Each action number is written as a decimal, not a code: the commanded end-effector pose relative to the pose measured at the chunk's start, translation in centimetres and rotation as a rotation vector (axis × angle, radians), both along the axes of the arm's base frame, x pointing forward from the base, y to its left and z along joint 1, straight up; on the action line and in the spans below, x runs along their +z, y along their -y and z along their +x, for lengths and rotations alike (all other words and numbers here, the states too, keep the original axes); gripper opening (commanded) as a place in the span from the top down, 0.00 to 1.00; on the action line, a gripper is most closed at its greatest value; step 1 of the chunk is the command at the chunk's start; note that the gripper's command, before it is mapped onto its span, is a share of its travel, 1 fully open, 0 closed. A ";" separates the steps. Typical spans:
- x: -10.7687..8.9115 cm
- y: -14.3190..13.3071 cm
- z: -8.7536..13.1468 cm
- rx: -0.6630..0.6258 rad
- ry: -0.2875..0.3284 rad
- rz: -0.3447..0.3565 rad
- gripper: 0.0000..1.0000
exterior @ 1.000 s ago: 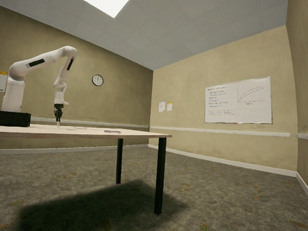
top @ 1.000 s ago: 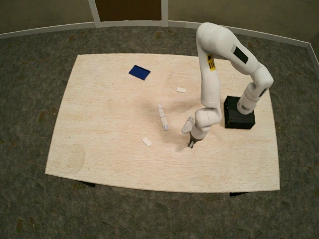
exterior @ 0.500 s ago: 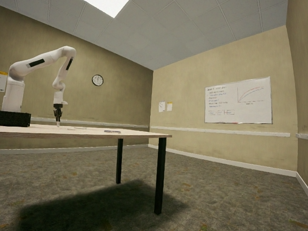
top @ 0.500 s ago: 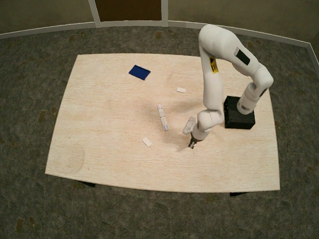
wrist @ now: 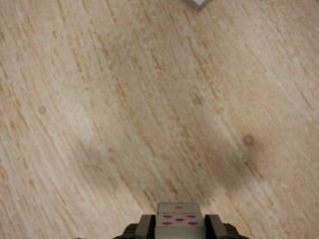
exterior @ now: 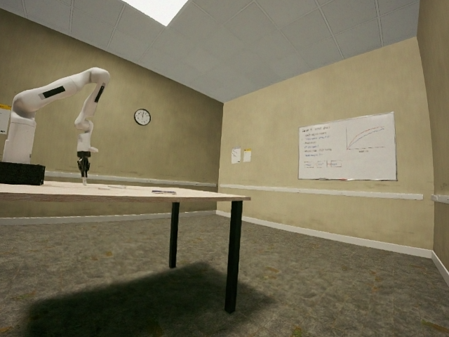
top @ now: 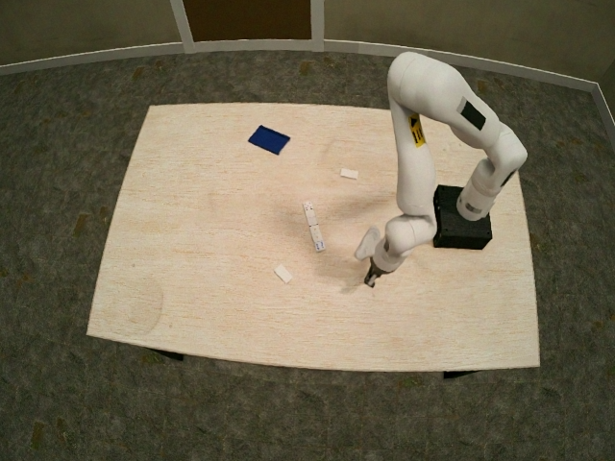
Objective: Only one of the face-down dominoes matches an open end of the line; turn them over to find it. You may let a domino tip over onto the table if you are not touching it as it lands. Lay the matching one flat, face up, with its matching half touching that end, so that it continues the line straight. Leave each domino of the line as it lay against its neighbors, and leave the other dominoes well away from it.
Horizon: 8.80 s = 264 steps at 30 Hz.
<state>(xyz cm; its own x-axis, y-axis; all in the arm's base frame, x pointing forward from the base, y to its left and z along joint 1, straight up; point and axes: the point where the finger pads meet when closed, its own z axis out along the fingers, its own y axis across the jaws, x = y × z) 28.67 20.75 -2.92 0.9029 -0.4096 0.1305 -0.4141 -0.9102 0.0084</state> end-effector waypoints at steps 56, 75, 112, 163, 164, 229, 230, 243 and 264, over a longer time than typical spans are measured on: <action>-1.6 -1.5 -3.2 0.000 0.037 -0.015 0.66; -2.6 -1.8 -3.9 0.000 0.037 -0.015 0.66; -4.0 -2.0 -4.4 0.000 0.037 -0.015 0.66; -4.3 -2.0 -4.4 0.000 0.037 -0.015 0.66; -4.3 -2.0 -4.4 0.000 0.037 -0.015 0.66; -1.4 -2.0 -4.4 0.000 0.037 -0.015 0.52; -1.3 -2.0 -4.4 0.000 0.037 -0.015 0.52; -1.2 -2.0 -4.4 0.000 0.034 -0.014 0.52; 0.3 -2.0 -4.4 0.000 -0.027 0.014 0.52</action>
